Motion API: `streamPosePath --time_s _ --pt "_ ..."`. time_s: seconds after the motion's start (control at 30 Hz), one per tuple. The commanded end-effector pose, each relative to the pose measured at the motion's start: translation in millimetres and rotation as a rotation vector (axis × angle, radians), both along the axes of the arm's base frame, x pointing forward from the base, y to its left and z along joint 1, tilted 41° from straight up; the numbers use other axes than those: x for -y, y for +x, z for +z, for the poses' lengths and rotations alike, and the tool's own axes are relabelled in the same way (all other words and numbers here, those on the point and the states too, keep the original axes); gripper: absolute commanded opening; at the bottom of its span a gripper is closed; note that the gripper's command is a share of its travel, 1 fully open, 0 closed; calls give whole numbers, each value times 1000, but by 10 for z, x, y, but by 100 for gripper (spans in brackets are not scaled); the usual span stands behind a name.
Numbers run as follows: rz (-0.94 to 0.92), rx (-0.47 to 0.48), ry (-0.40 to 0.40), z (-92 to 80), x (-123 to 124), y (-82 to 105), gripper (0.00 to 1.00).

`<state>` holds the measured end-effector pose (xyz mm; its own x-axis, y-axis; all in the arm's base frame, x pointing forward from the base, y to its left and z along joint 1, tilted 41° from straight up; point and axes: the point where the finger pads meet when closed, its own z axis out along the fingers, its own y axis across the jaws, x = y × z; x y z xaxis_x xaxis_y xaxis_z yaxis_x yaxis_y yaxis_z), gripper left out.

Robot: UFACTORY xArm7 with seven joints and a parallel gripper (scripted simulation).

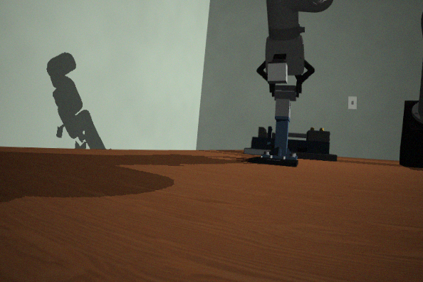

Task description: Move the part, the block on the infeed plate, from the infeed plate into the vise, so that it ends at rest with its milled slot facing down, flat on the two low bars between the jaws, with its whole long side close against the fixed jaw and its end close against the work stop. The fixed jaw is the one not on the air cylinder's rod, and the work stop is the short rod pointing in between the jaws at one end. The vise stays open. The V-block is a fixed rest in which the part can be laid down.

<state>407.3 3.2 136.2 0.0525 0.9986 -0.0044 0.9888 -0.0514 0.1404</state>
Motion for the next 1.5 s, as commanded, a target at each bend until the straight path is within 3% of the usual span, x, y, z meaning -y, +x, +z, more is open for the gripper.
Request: streamPosePath --time_s 0.0,1.47 --pt "2 4 35 12 15 9 0" --pt "58 25 423 1 59 8 0"
